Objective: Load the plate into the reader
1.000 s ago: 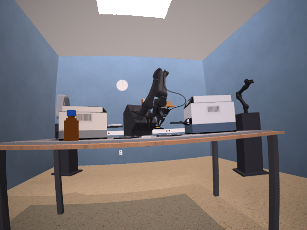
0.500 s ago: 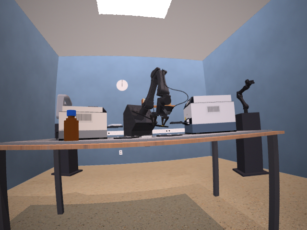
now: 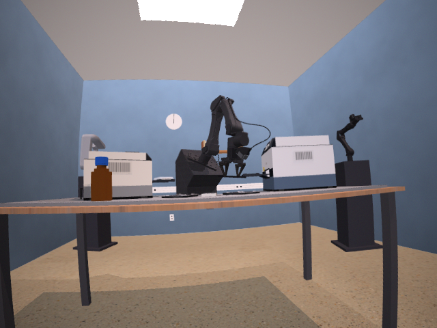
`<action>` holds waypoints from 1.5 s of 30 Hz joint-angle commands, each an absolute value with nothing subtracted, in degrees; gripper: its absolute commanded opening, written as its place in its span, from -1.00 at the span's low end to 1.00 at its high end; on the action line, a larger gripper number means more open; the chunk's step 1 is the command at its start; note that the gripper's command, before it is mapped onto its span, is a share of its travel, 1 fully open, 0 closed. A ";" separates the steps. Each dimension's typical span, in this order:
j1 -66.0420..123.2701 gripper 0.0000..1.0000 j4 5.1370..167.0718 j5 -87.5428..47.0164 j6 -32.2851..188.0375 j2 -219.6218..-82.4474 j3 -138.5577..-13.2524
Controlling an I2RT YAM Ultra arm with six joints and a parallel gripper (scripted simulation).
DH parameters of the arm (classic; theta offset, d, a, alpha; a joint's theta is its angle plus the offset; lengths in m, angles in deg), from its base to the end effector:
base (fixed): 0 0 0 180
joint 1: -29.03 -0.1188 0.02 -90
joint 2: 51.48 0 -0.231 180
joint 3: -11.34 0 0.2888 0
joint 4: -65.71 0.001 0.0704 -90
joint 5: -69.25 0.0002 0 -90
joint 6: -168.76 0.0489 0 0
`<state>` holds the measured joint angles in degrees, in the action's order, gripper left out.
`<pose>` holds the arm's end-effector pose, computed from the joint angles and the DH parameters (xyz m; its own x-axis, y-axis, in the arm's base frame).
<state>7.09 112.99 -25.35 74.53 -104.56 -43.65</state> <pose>0.2332 0.0993 0.2282 -0.6270 -0.3318 -0.7048 -0.4722 0.8815 0.0051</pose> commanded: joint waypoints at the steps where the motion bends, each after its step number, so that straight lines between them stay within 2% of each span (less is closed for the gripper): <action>1: 5.35 0.71 112.83 -23.94 77.61 -101.94 -44.50; 14: -0.52 0.71 111.60 -22.40 84.50 -97.62 -41.81; 20: -5.95 0.71 114.71 -18.34 88.27 -97.63 -46.02; 45: -4.49 0.71 114.28 -18.57 86.50 -97.36 -44.27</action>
<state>-5.17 114.15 -18.80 87.21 -99.01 -44.61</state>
